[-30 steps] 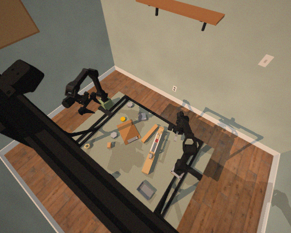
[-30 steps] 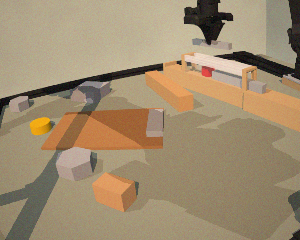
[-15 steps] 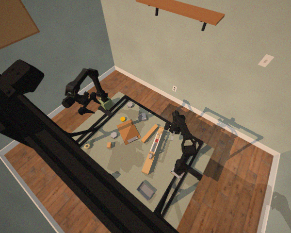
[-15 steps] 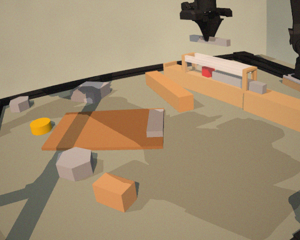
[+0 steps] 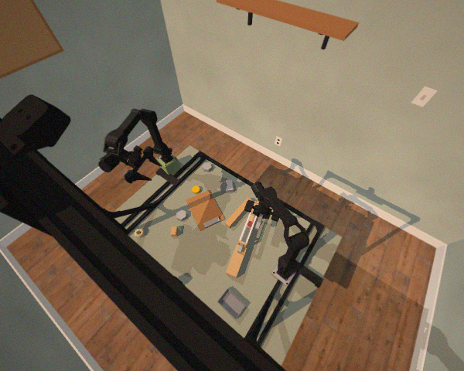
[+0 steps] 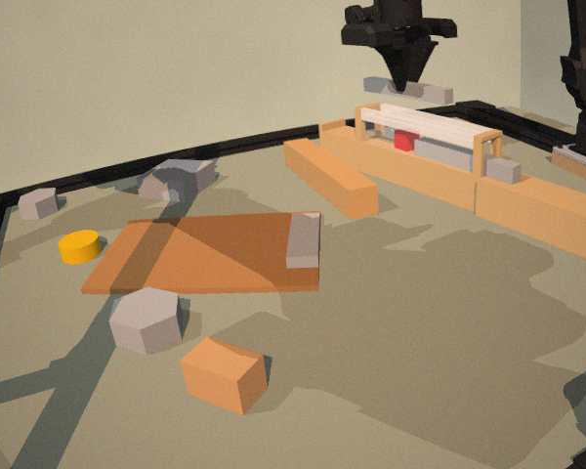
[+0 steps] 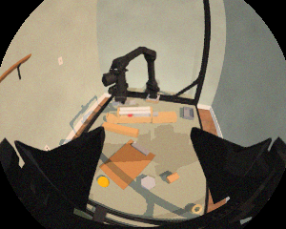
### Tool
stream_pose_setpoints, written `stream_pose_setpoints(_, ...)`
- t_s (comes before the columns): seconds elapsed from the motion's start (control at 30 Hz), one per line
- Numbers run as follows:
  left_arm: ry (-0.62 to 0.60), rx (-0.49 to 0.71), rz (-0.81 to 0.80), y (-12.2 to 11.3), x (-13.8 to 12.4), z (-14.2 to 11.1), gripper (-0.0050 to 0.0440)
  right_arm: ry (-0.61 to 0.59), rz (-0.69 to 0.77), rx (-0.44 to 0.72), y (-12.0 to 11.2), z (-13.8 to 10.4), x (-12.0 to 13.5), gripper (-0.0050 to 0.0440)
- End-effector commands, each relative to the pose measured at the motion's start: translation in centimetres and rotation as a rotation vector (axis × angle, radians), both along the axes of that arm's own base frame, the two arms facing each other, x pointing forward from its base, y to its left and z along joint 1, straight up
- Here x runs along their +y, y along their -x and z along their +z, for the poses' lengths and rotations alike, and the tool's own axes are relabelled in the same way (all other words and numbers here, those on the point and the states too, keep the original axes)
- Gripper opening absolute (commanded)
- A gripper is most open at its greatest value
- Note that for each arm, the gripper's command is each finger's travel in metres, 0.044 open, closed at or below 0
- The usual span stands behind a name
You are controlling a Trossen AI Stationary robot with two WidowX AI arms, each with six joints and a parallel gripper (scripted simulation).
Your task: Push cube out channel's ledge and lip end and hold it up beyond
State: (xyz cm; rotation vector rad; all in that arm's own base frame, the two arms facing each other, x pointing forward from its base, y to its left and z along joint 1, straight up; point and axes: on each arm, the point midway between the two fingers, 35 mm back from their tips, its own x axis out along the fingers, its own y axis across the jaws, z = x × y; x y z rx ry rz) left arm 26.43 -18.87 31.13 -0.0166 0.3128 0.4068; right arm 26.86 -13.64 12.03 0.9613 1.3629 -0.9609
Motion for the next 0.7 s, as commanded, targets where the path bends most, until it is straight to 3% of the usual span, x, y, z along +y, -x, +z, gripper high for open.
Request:
stream_pose_setpoints(0.0,0.001,-0.002,0.001,0.0,0.0,0.0,0.04,0.008,0.0,-0.011,-0.8,0.4,2.7,0.004)
stream_pose_setpoints(0.27,0.001,-0.002,0.001,0.0,0.0,0.0,0.04,0.008,-0.004,-0.011,-1.9,0.4,8.5,0.004)
stream_pose_setpoints(0.33,0.001,-0.002,0.001,0.0,0.0,0.0,0.04,0.008,-0.004,-0.011,-1.9,0.4,8.5,0.004)
stream_pose_setpoints(0.67,0.001,-0.002,0.001,0.0,0.0,0.0,0.04,0.008,-0.009,-0.011,-1.7,0.4,15.6,0.004)
